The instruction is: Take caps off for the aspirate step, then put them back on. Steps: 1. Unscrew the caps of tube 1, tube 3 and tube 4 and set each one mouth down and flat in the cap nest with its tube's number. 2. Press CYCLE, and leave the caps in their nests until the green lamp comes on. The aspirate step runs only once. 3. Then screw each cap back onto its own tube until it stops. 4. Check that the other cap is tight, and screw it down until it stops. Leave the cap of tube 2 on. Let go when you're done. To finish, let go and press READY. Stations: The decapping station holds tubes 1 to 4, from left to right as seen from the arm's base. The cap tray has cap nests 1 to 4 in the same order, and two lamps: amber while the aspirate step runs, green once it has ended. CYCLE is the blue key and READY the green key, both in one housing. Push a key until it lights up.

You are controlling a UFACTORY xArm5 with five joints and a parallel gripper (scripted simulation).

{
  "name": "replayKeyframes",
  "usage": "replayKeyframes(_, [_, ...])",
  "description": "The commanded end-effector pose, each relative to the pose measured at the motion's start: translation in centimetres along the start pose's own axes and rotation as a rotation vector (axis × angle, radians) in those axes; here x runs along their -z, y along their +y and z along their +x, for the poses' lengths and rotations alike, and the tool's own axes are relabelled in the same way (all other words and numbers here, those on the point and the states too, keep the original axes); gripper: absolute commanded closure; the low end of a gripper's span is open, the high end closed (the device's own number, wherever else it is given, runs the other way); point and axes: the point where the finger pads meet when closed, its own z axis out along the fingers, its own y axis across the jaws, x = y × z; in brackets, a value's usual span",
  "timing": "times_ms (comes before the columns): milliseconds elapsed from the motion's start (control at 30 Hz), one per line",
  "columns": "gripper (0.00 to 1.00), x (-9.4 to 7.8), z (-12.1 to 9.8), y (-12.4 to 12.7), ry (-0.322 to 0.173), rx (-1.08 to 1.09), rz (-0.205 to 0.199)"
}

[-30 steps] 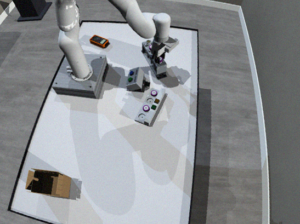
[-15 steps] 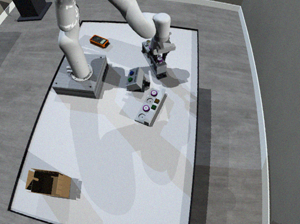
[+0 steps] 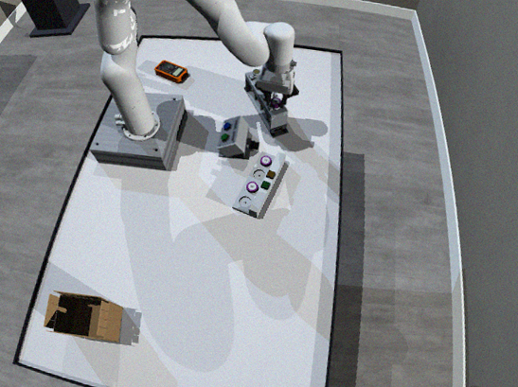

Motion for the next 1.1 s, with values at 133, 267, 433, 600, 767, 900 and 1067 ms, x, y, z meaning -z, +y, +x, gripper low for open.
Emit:
replayKeyframes(133, [0.54,0.13,-0.05,-0.11,-0.006,-0.122,0.002])
replayKeyframes(267, [1.00,0.13,-0.05,-0.11,-0.006,-0.122,0.002])
replayKeyframes(433, [1.00,0.13,-0.05,-0.11,-0.006,-0.122,0.002])
replayKeyframes(600, [1.00,0.13,-0.05,-0.11,-0.006,-0.122,0.002])
replayKeyframes(767, [1.00,0.14,-0.05,-0.11,-0.006,0.078,0.002])
replayKeyframes(900, [1.00,0.16,-0.05,-0.11,-0.005,0.274,0.003])
replayKeyframes(1067, [1.00,0.16,-0.05,-0.11,-0.005,0.417,0.003])
